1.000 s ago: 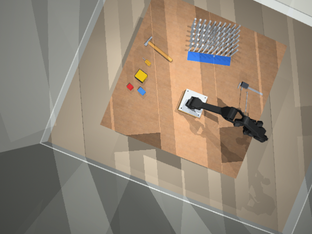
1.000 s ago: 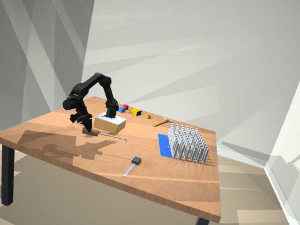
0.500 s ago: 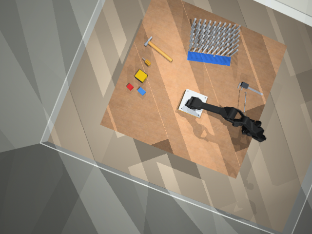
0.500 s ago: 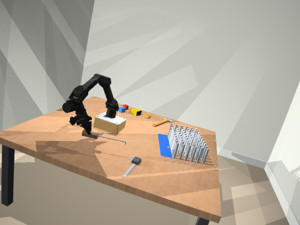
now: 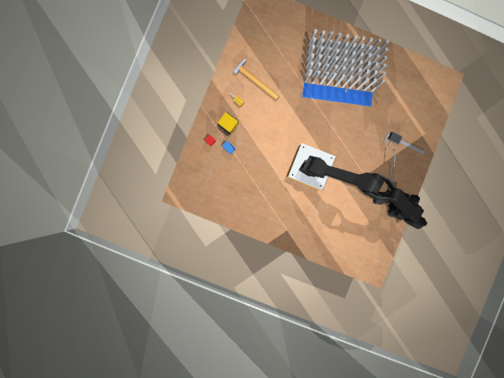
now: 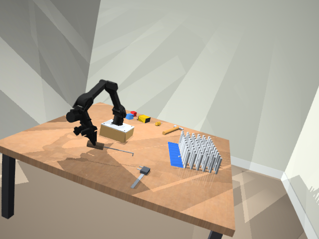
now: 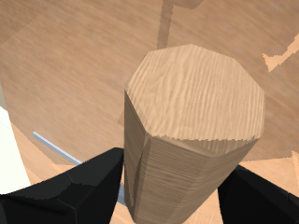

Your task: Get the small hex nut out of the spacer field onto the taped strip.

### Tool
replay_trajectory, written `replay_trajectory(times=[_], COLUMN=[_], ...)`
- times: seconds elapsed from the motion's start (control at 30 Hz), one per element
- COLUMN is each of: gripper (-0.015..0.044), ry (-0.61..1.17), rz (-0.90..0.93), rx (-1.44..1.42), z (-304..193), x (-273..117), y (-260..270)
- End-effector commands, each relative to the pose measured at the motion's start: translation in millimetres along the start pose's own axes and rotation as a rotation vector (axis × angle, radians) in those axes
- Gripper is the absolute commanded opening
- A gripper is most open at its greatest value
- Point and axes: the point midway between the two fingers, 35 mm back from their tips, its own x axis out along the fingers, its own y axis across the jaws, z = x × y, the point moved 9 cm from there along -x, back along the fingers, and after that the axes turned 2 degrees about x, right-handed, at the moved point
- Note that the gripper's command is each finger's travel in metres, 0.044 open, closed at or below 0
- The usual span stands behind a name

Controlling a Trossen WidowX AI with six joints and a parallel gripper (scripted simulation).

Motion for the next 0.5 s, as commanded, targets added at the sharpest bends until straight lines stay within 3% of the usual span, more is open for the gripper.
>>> replay_trajectory(times=[0.0, 0.47], gripper=[0.0, 0.0], ry=[0.007, 0.007], rz=[0.002, 0.002], rx=[0.005, 0.005], z=[2, 9], x=[5, 16], y=[-2, -7])
